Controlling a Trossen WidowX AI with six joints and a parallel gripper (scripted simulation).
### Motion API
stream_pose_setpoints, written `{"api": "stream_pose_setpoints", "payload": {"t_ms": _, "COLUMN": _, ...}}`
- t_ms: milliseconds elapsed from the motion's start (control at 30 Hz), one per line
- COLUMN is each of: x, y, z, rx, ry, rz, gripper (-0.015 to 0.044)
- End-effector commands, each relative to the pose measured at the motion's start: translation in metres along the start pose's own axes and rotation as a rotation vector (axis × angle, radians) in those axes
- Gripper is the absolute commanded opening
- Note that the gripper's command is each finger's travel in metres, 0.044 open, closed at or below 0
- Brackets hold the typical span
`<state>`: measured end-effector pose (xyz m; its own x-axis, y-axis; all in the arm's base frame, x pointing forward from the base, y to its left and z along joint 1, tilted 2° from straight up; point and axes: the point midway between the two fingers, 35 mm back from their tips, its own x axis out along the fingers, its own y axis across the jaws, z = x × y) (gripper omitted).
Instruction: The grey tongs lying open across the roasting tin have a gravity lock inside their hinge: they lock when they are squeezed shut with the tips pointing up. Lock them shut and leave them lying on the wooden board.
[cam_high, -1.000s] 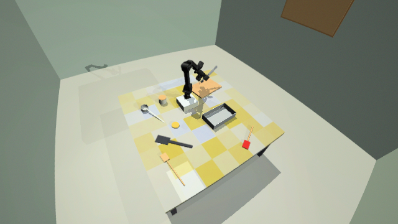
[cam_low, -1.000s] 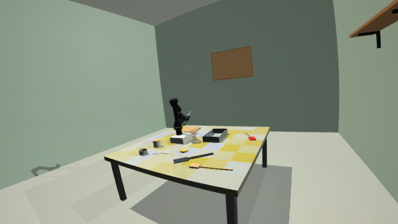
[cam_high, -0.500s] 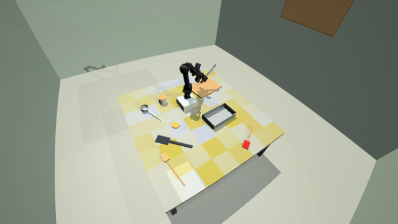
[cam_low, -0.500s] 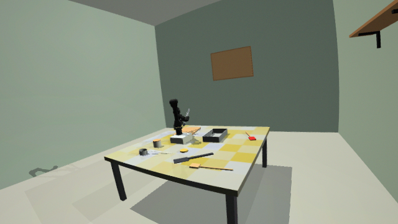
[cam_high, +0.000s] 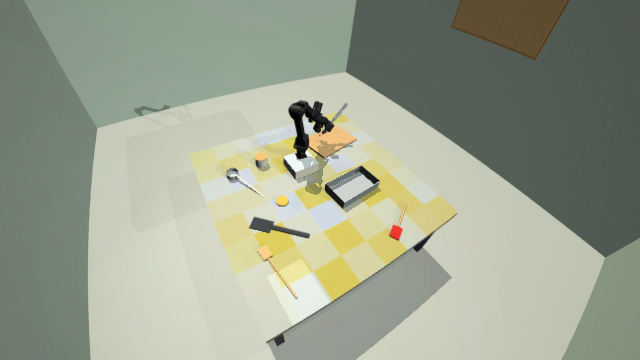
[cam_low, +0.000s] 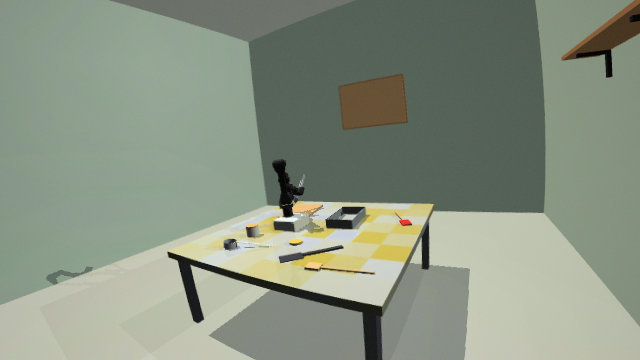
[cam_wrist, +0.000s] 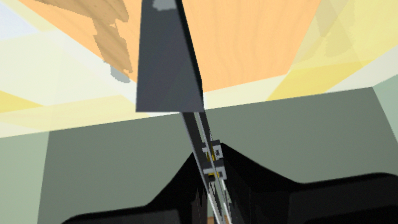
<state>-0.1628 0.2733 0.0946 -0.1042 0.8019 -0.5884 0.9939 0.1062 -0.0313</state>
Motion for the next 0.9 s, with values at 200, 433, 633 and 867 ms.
{"api": "stream_pose_setpoints", "payload": {"t_ms": 200, "x": -0.001, "y": 0.0, "z": -0.002, "rx": 0.011, "ry": 0.009, "rz": 0.001, "gripper": -0.015}}
{"api": "stream_pose_setpoints", "payload": {"t_ms": 433, "x": -0.001, "y": 0.0, "z": -0.002, "rx": 0.011, "ry": 0.009, "rz": 0.001, "gripper": -0.015}}
{"api": "stream_pose_setpoints", "payload": {"t_ms": 633, "x": 0.001, "y": 0.0, "z": -0.002, "rx": 0.005, "ry": -0.007, "rz": 0.002, "gripper": -0.015}}
{"api": "stream_pose_setpoints", "payload": {"t_ms": 867, "x": 0.009, "y": -0.004, "z": -0.005, "rx": -0.019, "ry": -0.112, "rz": 0.009, "gripper": -0.015}}
